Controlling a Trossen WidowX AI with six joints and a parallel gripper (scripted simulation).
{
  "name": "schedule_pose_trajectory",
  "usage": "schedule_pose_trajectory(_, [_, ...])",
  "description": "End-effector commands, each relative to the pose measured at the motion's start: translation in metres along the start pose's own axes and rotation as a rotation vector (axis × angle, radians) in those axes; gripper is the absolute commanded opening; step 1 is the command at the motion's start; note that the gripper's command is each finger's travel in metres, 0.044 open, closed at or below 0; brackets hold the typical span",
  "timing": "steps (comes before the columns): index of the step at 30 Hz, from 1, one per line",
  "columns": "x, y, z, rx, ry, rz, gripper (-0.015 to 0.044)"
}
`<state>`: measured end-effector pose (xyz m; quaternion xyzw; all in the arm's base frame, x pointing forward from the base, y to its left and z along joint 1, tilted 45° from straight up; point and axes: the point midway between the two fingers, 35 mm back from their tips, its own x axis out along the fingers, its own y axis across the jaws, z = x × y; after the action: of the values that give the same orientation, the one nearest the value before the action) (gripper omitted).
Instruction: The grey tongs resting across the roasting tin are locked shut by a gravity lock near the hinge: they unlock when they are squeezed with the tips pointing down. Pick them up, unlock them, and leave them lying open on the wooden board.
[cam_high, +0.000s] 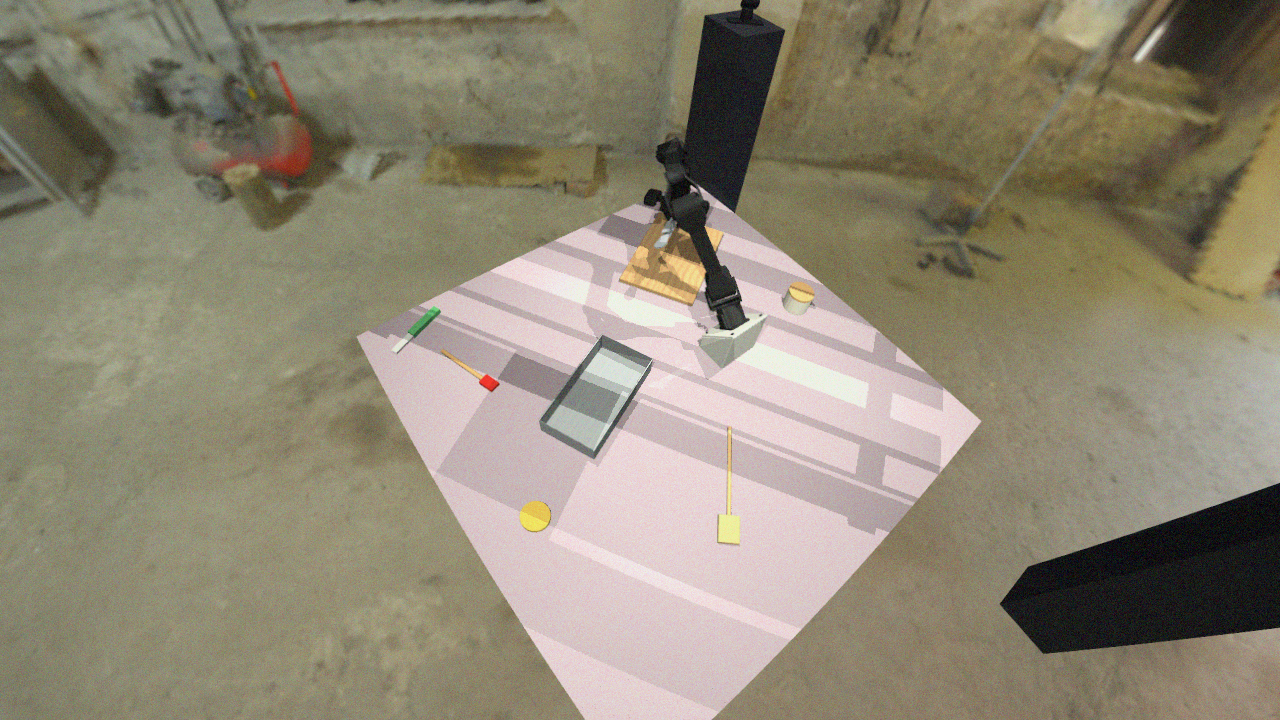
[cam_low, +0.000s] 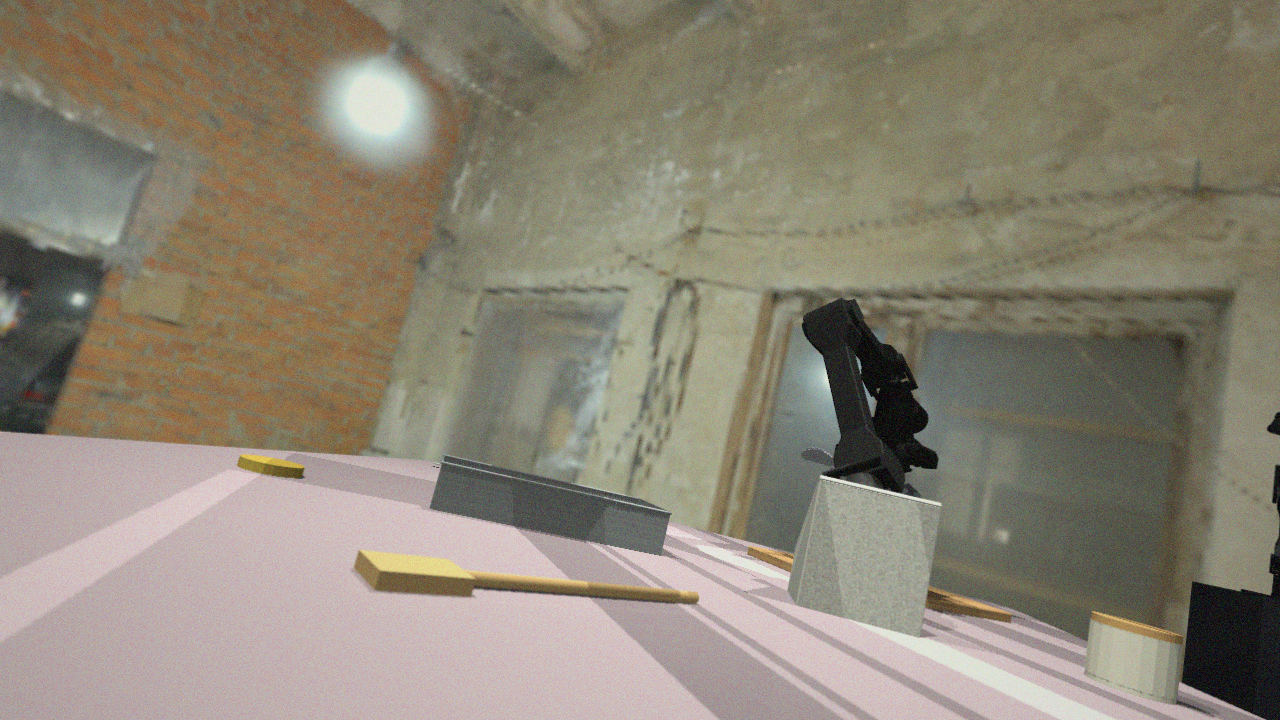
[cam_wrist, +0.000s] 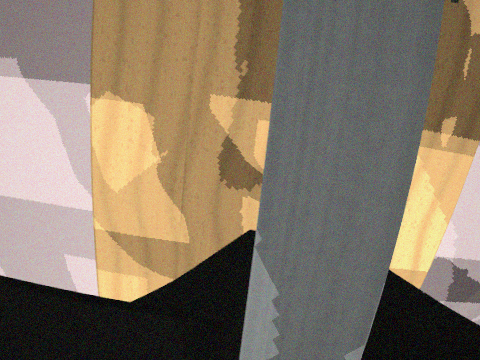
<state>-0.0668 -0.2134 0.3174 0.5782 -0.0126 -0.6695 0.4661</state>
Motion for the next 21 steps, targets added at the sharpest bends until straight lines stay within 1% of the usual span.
schedule_pose_trajectory(1, [-0.005,-0.005,0.004,0.009,-0.025,0.02,-0.015])
schedule_pose_trajectory(11, [-0.018,-0.017,0.016,0.043,-0.093,0.059,-0.015])
schedule_pose_trajectory(21, [-0.016,-0.018,0.014,0.028,-0.103,0.037,-0.015])
